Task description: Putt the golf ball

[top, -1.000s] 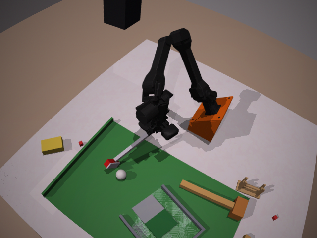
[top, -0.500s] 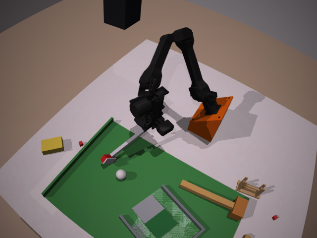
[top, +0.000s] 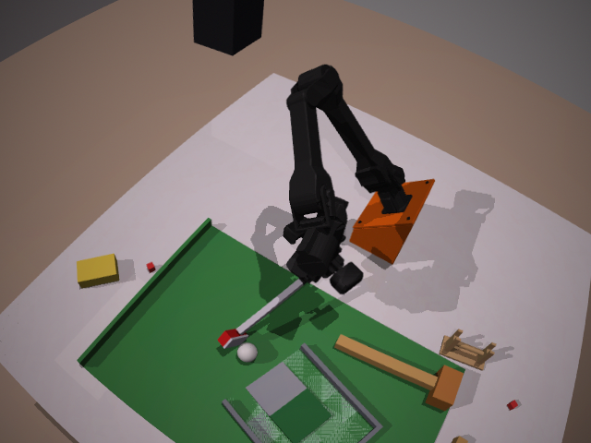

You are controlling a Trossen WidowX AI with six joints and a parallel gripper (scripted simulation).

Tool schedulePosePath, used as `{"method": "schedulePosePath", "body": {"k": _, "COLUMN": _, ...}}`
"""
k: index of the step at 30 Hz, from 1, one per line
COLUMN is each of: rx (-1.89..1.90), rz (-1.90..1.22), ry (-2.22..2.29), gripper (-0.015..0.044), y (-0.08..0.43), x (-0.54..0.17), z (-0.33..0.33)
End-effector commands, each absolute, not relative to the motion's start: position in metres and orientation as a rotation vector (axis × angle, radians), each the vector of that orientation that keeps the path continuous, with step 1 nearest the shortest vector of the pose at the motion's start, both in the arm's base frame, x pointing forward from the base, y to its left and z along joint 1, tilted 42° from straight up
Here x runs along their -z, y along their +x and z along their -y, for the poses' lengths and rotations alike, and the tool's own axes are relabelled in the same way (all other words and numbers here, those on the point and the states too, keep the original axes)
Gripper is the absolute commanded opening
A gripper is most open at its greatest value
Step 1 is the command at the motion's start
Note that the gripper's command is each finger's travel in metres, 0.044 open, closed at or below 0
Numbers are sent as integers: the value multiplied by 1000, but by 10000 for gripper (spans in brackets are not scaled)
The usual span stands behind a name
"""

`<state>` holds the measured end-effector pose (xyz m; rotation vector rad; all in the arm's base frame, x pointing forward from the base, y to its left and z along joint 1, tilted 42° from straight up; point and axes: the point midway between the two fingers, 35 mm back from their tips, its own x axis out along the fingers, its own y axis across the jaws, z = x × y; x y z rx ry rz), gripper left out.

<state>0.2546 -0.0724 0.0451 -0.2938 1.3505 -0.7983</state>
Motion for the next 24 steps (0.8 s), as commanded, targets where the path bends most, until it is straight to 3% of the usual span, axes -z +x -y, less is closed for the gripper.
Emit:
{"method": "schedulePosePath", "body": {"k": 1, "rx": 809, "rz": -1340, "ry": -287, "gripper": 0, "y": 257, "x": -35, "z": 60}}
{"method": "schedulePosePath", "body": {"k": 14, "rx": 807, "rz": -1342, "ry": -286, "gripper": 0, "y": 257, "x": -79, "z": 21}}
{"method": "schedulePosePath", "body": {"k": 24, "rx": 806, "rz": -1346, "ry": -294, "gripper": 0, "y": 258, "x": -72, "z": 26}}
